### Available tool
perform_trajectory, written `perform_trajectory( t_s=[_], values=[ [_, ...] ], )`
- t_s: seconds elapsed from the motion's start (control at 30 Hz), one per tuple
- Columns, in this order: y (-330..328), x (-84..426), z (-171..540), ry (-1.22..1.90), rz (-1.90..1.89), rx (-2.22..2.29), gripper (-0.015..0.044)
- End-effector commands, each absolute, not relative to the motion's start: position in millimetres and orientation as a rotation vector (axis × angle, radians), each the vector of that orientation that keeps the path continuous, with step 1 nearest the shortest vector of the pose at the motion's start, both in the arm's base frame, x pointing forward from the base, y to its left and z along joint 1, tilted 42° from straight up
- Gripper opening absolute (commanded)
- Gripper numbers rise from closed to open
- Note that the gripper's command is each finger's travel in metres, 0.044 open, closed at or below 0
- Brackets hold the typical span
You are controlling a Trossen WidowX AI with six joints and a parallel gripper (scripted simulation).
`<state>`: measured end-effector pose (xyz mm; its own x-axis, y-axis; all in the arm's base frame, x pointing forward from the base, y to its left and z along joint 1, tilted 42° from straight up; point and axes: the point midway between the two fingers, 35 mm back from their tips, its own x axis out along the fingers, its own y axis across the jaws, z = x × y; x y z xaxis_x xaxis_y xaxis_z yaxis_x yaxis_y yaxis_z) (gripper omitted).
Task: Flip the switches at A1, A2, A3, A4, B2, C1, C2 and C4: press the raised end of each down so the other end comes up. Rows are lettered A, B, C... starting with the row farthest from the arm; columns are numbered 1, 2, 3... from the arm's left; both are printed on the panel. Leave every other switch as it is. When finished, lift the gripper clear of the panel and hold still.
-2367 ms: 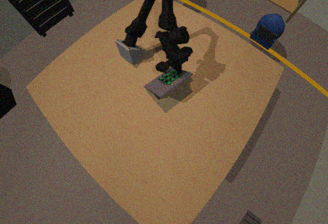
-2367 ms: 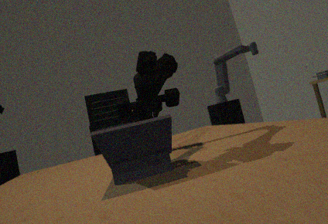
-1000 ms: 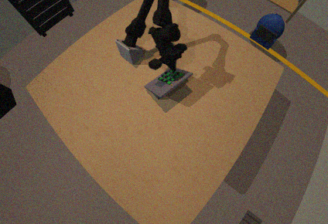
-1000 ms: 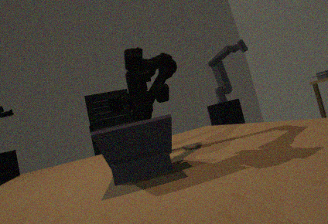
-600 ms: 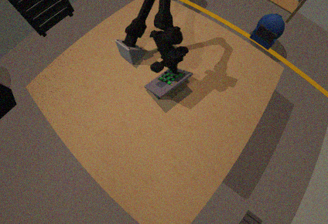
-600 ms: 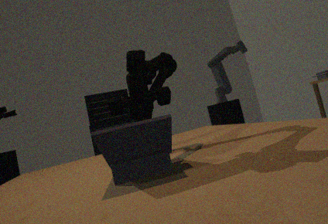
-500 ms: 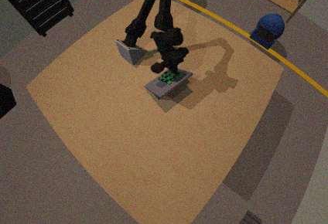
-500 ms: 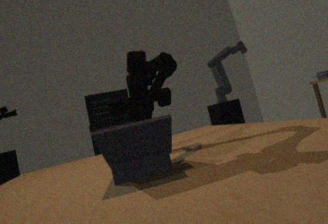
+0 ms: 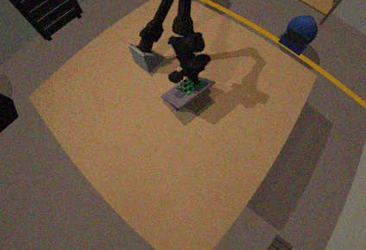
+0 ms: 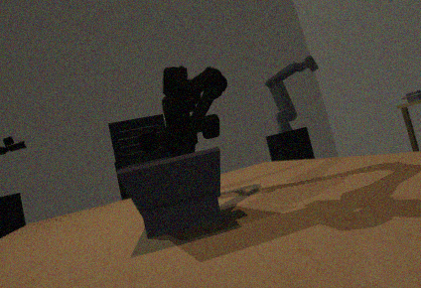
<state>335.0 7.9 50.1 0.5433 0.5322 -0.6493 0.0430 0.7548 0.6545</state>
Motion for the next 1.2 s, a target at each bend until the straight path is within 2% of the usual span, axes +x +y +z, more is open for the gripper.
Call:
perform_trajectory(
  t_s=[0.0,1.17],
  values=[
    [7.5,335.2,49.3,0.968,0.312,0.678,0.0],
    [9.6,337.4,46.8,0.968,0.313,0.678,0.0]
  ],
)
